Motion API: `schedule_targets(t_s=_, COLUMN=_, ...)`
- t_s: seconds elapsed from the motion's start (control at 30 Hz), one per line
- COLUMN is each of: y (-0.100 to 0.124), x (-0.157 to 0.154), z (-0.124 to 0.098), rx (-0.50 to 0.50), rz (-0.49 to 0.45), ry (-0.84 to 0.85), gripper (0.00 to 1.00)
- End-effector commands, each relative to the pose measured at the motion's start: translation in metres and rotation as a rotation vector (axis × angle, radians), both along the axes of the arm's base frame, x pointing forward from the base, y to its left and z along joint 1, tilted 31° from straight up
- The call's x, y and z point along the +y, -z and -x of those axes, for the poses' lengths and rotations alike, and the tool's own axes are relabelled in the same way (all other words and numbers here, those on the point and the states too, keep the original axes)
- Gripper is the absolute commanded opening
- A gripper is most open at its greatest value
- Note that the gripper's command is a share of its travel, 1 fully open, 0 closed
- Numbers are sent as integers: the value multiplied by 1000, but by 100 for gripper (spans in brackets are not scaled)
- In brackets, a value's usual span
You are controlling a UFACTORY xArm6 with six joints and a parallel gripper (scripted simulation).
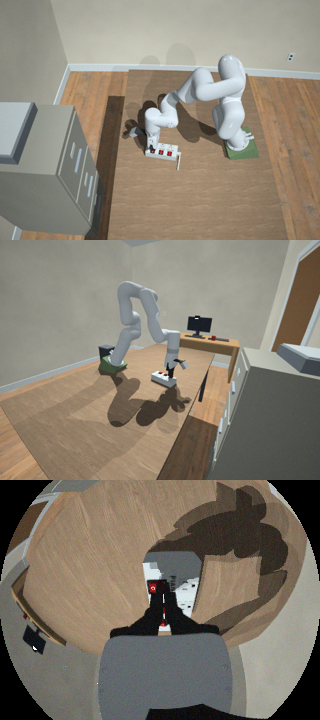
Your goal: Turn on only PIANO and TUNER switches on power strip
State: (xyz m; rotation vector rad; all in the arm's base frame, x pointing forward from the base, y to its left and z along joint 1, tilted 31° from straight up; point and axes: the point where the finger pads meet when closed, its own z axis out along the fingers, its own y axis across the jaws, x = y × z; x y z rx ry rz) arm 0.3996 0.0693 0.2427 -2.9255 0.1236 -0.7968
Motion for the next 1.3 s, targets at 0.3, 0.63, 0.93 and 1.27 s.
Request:
schedule_targets(t_s=0.3, y=-1, x=0, z=-1, rx=-3, rz=-1, ry=0, gripper=0)
schedule_targets(t_s=0.63, y=2, x=1, z=-3, rx=-3, rz=-1, ry=0, gripper=0)
schedule_targets(t_s=0.93, y=5, x=1, z=-4, rx=-3, rz=-1, ry=0, gripper=0)
schedule_targets(t_s=1.27, y=6, x=1, z=-5, rx=-3, rz=-1, ry=0, gripper=0)
